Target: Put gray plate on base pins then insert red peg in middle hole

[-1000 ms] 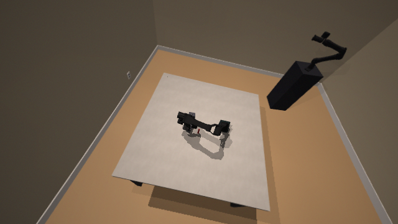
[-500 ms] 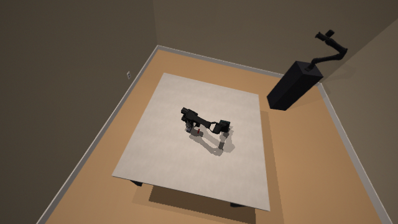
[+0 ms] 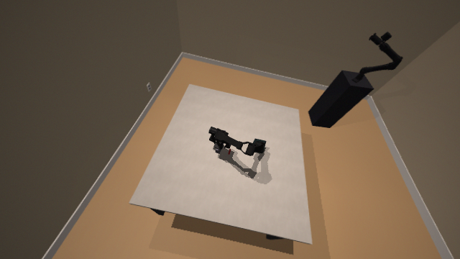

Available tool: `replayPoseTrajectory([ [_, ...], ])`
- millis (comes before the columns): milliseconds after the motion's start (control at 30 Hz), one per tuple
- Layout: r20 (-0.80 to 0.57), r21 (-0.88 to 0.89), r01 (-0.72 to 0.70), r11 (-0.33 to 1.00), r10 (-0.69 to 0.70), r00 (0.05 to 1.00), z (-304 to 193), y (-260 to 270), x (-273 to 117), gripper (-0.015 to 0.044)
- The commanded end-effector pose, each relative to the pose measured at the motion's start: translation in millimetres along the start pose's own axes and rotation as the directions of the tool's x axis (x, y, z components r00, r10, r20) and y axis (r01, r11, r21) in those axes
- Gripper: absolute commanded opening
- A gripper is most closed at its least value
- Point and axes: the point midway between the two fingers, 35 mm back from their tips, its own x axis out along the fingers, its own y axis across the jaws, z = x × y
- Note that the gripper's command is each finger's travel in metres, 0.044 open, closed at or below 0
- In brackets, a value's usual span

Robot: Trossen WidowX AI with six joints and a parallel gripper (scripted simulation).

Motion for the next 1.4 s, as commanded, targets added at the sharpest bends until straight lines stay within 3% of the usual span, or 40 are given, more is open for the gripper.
replayPoseTrajectory([
  [0, 0.003, 0.008, -0.004, 1.0, 0.004, 1.0, -0.5, 0.9, 6.5, 0.044],
  [900, 0.006, 0.008, -0.004, 1.0, 0.004, 1.0, 0.3, 2.6, 47.6, 0.044],
  [1233, 0.006, 0.008, -0.004, 1.0, 0.004, 1.0, 0.3, 2.6, 47.6, 0.0177],
  [1367, 0.006, 0.008, -0.004, 1.0, 0.004, 1.0, 0.3, 2.6, 47.6, 0.0151],
])
